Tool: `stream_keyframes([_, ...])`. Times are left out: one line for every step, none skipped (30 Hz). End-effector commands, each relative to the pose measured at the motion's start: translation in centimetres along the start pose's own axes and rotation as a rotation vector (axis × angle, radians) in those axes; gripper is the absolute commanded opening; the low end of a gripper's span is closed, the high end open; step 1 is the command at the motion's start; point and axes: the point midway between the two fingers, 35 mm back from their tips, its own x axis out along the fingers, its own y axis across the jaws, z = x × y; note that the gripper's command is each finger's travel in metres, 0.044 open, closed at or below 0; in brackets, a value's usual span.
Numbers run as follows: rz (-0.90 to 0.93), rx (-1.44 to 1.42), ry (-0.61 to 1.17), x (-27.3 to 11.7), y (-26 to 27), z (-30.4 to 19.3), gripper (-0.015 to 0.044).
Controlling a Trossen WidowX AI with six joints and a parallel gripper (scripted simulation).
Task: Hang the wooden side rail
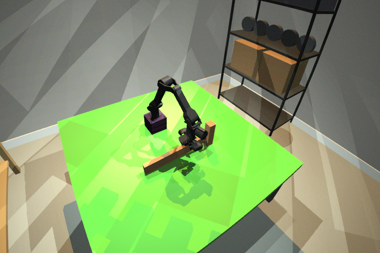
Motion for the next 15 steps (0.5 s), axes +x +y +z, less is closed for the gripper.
stream_keyframes([0.014,-0.002,0.005,-0.41,0.39,-0.26,0.0000])
stream_keyframes([0.014,-0.002,0.005,-0.41,0.41,-0.27,0.0000])
stream_keyframes([0.014,-0.002,0.005,-0.41,0.42,-0.28,0.0000])
stream_keyframes([0.014,-0.002,0.005,-0.40,0.43,-0.30,0.0000])
stream_keyframes([0.014,-0.002,0.005,-0.41,0.44,-0.31,0.0000])
stream_keyframes([0.014,-0.002,0.005,-0.42,0.45,-0.32,0.0000])
stream_keyframes([0.014,-0.002,0.005,-0.44,0.46,-0.33,0.0000])
stream_keyframes([0.014,-0.002,0.005,-0.45,0.47,-0.34,0.0000])
stream_keyframes([0.014,-0.002,0.005,-0.46,0.48,-0.35,0.0000])
stream_keyframes([0.014,-0.002,0.005,-0.47,0.50,-0.37,0.0000])
stream_keyframes([0.014,-0.002,0.005,-0.46,0.51,-0.38,0.0000])
stream_keyframes([0.014,-0.002,0.005,-0.46,0.52,-0.39,0.0000])
stream_keyframes([0.014,-0.002,0.005,-0.46,0.53,-0.40,0.0000])
stream_keyframes([0.014,-0.002,0.005,-0.47,0.54,-0.41,0.0000])
stream_keyframes([0.014,-0.002,0.005,-0.48,0.55,-0.42,0.0000])
